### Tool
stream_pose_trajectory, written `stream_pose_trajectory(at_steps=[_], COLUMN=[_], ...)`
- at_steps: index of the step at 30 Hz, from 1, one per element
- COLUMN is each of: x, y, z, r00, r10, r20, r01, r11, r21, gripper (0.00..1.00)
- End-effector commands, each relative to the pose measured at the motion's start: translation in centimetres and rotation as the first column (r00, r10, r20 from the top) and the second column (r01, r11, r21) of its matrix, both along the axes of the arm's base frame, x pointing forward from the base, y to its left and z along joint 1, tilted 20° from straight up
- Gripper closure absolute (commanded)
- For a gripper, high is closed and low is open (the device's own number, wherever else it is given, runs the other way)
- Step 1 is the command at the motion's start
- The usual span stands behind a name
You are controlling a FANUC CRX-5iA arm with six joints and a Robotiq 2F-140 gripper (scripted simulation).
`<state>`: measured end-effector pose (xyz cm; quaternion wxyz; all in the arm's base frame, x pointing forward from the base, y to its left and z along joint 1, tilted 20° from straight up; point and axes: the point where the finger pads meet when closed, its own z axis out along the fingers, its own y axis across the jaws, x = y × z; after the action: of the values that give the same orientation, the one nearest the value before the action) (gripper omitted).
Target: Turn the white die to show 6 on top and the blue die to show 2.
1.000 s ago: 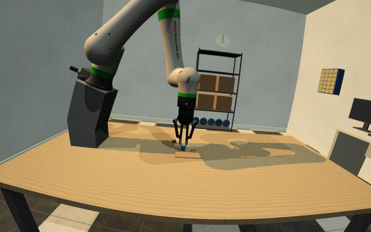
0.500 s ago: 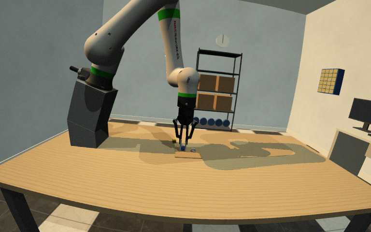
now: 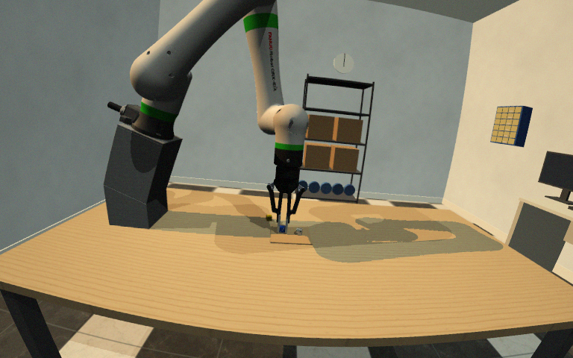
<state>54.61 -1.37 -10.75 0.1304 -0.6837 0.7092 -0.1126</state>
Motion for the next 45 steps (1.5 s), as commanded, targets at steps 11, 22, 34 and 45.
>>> stream_pose_trajectory(at_steps=[11,22,34,45], x=[0.08,0.14,0.14,0.14], y=[0.00,0.00,0.00,0.00], z=[-0.17,-0.35,-0.35,-0.35], r00=[1.000,1.000,1.000,1.000], r10=[0.000,0.000,0.000,0.000], r20=[0.000,0.000,0.000,0.000], r01=[0.000,0.000,0.000,0.000], r11=[1.000,1.000,1.000,1.000], r21=[0.000,0.000,0.000,0.000], gripper=[0.91,0.91,0.91,0.91])
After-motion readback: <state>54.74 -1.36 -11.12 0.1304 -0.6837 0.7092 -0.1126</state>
